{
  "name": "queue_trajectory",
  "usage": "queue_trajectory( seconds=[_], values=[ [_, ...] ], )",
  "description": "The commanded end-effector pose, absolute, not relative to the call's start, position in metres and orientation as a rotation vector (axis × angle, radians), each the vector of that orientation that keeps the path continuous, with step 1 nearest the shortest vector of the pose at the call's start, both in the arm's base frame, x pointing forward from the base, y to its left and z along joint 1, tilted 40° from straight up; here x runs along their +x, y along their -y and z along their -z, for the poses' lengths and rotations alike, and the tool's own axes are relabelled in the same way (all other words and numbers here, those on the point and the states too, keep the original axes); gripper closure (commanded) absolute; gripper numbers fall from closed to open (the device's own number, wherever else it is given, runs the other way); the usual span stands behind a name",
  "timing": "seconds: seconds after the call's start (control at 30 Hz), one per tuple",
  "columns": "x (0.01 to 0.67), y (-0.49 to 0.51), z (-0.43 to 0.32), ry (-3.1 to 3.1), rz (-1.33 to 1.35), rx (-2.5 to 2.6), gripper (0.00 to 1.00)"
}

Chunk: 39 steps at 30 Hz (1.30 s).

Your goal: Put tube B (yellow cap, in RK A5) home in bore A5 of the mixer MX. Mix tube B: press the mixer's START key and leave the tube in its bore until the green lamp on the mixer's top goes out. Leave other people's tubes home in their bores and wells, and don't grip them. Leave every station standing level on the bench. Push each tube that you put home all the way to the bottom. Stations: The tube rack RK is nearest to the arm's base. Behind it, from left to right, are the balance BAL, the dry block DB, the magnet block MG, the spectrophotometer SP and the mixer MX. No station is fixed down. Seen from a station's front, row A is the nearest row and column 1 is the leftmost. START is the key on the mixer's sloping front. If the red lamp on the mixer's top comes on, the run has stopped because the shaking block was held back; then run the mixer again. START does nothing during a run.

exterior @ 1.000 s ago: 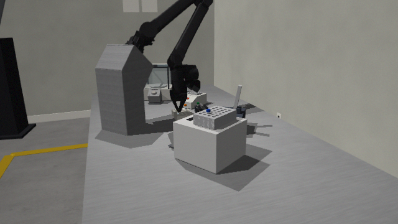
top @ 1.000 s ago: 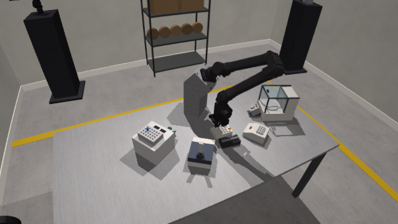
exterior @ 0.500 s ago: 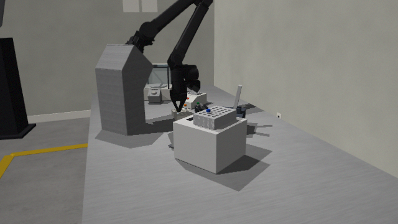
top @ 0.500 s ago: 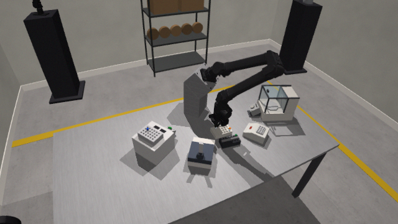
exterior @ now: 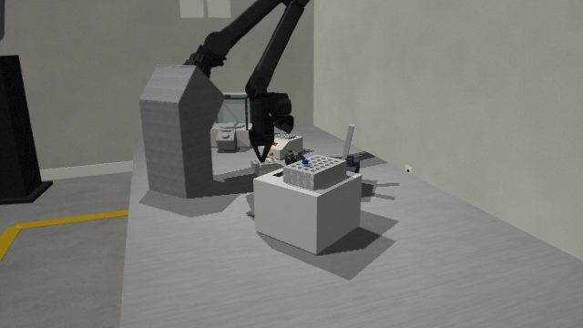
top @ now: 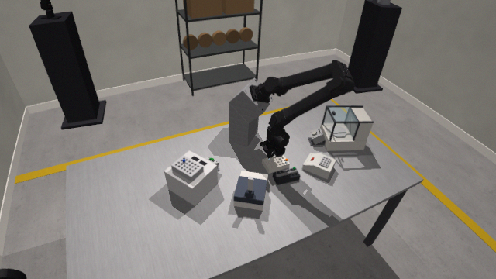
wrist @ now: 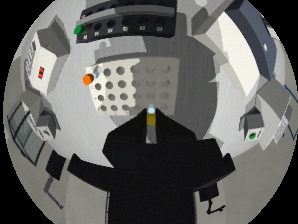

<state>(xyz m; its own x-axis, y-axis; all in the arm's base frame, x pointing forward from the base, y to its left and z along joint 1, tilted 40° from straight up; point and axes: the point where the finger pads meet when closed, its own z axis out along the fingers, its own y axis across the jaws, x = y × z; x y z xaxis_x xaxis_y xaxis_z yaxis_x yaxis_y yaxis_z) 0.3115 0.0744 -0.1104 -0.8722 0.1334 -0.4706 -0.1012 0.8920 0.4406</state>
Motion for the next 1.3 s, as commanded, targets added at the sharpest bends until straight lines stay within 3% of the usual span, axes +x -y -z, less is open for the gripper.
queue_trajectory(
  seconds=[0.0,1.27],
  values=[
    [0.2917,-0.0676,0.1048,-2.567,-0.625,0.031,0.91],
    [0.2865,-0.0629,0.0957,-2.565,-0.624,0.03,0.91]
  ],
)
